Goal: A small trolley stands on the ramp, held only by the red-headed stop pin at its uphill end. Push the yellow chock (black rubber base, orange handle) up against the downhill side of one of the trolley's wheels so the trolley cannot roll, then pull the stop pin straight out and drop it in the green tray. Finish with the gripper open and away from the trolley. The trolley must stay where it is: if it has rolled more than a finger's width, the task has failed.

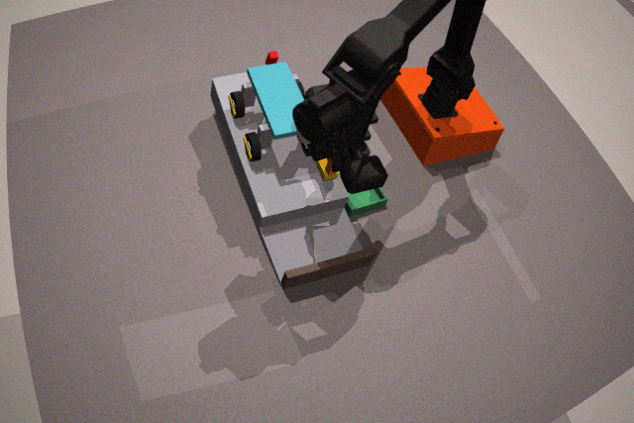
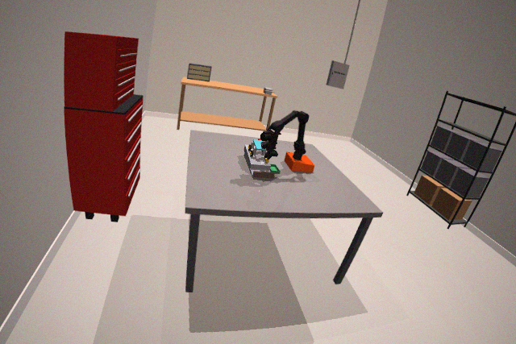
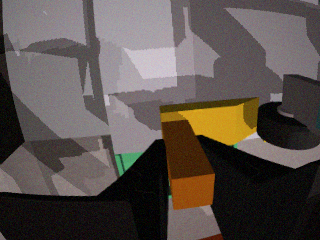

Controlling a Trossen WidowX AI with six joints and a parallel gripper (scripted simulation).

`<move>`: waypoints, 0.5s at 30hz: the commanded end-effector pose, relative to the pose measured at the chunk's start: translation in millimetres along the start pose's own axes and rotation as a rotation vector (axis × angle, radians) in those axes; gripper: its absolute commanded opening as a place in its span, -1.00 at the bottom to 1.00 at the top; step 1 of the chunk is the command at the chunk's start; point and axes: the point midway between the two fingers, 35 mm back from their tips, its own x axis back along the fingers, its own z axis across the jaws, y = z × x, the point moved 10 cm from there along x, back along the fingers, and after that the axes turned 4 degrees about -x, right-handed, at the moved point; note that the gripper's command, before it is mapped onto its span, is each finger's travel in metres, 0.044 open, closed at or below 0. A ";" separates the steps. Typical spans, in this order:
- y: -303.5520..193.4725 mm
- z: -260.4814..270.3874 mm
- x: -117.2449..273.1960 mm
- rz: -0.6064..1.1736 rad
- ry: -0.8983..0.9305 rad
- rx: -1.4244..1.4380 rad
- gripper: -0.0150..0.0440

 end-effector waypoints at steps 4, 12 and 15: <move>0.0 0.0 0.0 0.000 0.000 0.000 -0.49; 0.0 0.0 0.0 0.000 0.000 0.000 -0.22; 0.0 0.0 0.0 0.000 0.000 0.000 0.04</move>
